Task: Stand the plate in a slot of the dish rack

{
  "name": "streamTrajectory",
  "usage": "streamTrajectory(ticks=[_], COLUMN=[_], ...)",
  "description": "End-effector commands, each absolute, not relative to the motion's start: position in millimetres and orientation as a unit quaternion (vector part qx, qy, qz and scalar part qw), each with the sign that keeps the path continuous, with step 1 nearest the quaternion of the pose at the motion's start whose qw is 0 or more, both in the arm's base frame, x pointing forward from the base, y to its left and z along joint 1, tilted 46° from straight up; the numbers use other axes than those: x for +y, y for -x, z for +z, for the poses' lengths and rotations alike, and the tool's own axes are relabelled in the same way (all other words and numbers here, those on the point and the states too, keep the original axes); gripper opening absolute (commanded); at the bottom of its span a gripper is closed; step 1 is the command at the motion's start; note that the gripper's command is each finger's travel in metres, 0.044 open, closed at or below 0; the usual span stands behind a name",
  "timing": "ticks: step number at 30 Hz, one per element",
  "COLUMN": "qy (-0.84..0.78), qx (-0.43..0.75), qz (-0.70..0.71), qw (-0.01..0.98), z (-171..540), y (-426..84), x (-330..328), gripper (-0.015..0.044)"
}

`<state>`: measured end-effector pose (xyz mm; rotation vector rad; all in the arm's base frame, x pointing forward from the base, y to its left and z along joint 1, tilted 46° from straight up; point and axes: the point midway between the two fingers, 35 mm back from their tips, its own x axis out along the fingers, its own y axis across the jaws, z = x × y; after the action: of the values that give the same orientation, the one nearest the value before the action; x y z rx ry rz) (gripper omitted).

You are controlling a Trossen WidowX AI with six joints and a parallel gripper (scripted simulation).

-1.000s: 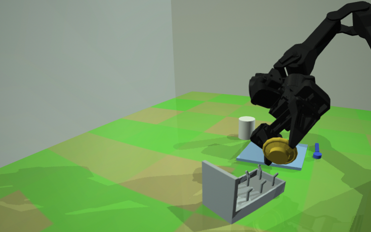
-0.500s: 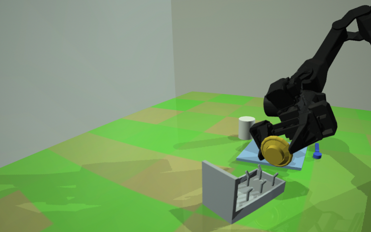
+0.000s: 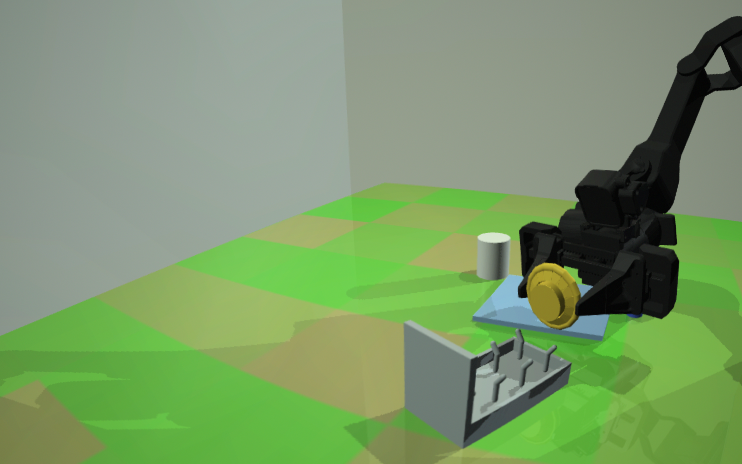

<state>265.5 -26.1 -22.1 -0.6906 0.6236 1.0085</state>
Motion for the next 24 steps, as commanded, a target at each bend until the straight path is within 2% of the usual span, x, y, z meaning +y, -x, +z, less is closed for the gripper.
streamTrajectory(ticks=[1,24], qy=[0.338,0.338], qx=[0.261,0.261], qz=[0.466,0.467], qw=[0.775,0.775], z=[-20,-39], y=[-264,-275], x=[-28,-10], gripper=[0.0,0.0])
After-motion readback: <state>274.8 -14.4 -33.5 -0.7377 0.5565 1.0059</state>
